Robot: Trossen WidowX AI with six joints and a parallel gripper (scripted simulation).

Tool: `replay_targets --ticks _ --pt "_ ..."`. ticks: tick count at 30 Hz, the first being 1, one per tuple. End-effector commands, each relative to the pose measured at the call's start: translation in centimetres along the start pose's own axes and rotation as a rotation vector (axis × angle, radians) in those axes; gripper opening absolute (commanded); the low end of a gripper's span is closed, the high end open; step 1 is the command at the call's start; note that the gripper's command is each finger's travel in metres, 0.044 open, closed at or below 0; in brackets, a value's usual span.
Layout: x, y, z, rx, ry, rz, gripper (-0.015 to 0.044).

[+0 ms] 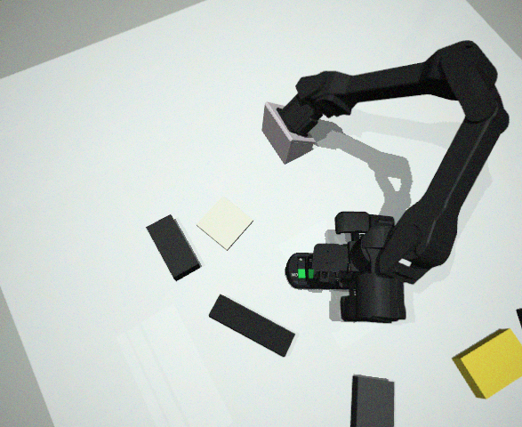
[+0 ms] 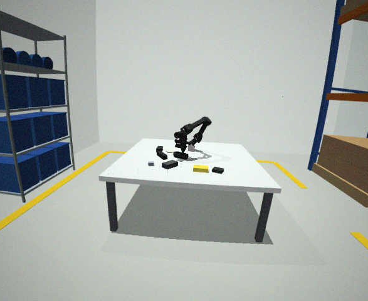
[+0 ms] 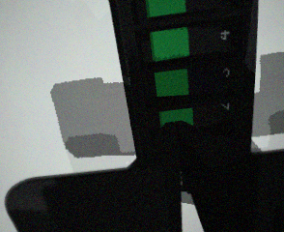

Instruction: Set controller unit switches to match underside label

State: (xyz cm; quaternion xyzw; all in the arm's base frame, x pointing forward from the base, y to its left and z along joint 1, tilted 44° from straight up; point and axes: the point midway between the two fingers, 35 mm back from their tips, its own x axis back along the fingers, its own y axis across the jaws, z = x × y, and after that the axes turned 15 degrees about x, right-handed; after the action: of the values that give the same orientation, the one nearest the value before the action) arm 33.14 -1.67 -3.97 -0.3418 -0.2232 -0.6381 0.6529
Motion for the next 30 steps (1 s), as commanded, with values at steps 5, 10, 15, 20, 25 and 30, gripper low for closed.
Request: replay_targets --ticks 5,10,15,20,25,30 --pt "-1.0 -0.1 0.0 -0.006 0.004 0.0 0.0" --pt "-1.4 -0.1 0.0 -0.006 0.004 0.0 0.0" --pt "-1.4 -0.1 0.0 -0.006 0.004 0.0 0.0" --pt "-1.1 -0.1 0.0 -0.001 0.002 0.001 0.0" --pt "3.1 0.0 0.0 -0.006 0.002 0.0 0.0" --pt "3.1 -0.1 -0.2 -0.006 0.002 0.0 0.0"
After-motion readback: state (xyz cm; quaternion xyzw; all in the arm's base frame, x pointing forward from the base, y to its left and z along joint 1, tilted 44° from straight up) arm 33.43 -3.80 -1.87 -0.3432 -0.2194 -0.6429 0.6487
